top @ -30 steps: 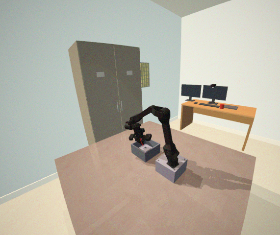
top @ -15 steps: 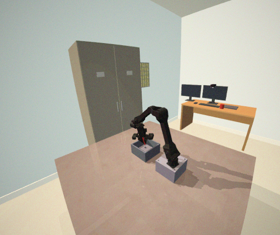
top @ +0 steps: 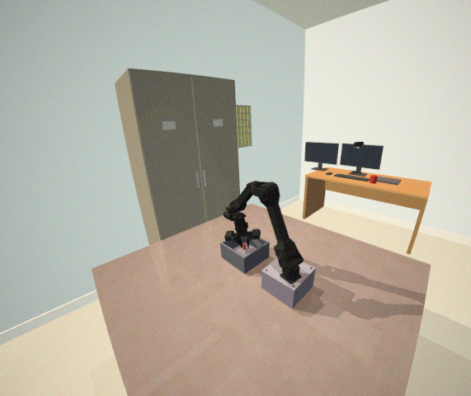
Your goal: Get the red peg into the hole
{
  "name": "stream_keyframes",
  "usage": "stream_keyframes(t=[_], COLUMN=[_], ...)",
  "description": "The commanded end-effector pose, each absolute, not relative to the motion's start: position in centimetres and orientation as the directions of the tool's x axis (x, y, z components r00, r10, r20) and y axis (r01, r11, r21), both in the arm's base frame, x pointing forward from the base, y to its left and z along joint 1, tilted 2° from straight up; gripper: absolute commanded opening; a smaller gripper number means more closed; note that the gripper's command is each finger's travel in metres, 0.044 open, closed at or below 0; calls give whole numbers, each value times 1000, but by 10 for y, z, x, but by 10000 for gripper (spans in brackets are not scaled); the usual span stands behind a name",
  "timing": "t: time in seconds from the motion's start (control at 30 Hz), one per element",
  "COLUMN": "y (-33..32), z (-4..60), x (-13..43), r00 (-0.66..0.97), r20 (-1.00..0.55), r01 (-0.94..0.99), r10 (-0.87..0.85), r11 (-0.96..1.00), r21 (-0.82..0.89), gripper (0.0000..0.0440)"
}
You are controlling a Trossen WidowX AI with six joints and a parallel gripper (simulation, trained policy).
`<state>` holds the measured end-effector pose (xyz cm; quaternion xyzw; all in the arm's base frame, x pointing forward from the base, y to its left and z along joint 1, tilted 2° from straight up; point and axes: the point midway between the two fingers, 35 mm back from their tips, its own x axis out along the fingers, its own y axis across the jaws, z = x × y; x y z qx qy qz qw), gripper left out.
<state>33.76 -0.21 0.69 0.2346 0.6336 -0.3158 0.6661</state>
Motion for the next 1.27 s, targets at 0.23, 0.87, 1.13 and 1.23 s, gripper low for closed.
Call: stream_keyframes(t=[0.23,0.87,1.13,1.23], y=[-10,0,0,0], z=[14,43,44,44], x=[368,434,435,435], r00=[-2,127,129,129], r20=[-998,-990,-990,-990], r01=[718,697,697,697], r10=[-65,60,61,61], r11=[695,704,705,705], r21=[-47,132,134,134], gripper=[357,440,440,440])
